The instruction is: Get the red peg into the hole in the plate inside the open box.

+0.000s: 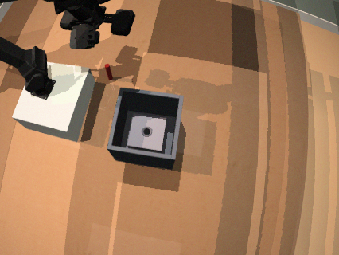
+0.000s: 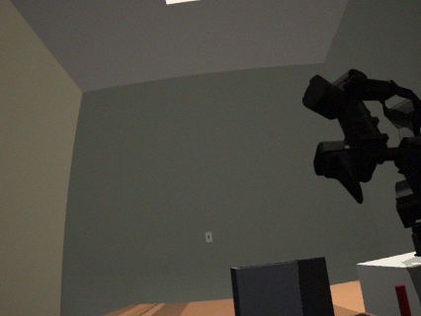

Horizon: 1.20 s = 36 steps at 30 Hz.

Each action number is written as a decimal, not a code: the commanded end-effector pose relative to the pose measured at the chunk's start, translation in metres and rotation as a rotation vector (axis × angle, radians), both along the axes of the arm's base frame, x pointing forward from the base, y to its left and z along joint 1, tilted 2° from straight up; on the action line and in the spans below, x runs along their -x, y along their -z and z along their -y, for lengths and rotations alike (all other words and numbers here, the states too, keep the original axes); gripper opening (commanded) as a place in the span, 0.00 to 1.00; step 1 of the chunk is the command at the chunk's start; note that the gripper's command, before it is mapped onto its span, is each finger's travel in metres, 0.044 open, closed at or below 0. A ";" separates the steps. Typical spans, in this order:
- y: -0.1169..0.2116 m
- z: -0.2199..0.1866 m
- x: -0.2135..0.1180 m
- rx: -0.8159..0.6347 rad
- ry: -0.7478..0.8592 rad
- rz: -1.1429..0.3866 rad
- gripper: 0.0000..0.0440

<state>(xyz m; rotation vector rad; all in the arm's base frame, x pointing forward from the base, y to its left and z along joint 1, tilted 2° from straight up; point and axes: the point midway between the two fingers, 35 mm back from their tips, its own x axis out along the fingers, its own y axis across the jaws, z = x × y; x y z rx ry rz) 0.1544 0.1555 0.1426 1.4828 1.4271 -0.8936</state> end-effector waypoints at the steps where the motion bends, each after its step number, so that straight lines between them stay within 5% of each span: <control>1: 0.011 0.002 0.001 0.052 -0.010 -0.034 1.00; 36: 0.121 0.022 0.005 0.444 -0.220 -0.146 0.95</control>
